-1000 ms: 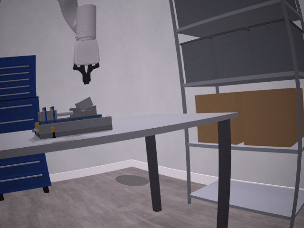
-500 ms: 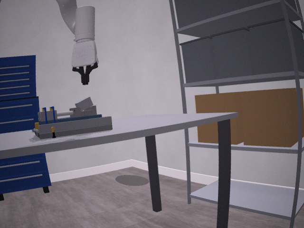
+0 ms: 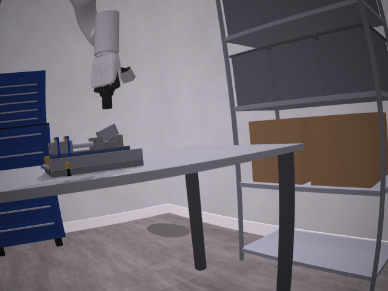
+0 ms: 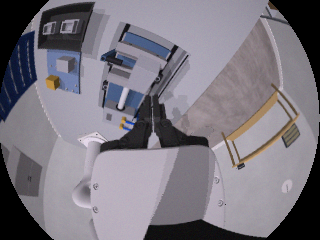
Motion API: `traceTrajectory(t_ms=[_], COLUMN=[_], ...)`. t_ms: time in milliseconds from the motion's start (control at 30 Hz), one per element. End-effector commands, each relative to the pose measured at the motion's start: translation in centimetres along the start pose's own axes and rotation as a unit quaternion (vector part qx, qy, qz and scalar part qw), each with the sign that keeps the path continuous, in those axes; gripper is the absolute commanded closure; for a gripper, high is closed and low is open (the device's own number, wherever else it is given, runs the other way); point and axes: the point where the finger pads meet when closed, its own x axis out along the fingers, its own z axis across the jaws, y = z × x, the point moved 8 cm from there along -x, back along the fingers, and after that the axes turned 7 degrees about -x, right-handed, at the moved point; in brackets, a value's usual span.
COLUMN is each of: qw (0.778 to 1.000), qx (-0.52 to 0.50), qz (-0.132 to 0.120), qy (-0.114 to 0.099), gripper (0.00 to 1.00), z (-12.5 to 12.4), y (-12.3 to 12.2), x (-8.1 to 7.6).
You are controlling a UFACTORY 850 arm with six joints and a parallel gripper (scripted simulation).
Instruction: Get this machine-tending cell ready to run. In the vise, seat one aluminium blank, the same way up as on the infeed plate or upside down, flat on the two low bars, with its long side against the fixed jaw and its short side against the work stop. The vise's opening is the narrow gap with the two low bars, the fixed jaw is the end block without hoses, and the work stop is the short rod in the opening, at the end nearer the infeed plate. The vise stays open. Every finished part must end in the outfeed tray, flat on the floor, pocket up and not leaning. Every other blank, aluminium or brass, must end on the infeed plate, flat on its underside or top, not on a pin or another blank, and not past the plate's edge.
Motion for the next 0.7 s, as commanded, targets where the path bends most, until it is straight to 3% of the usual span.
traceTrajectory(t_ms=[0,367,567,600,667], qw=[0.996,0.973,0.969,0.969,0.969], qx=[0.083,0.230,0.249,0.249,0.249], qz=[-0.006,-0.005,-0.004,-0.004,-0.004], qy=[-0.009,-0.010,-0.010,-0.010,-0.010], gripper=[1.00,1.00,1.00,0.31,0.31], z=[-0.6,-1.7,-1.8,-1.8,-1.8], y=[0.6,1.3,1.4,1.4,1.4], x=[-0.1,-0.1,-0.1,-0.1,-0.1])
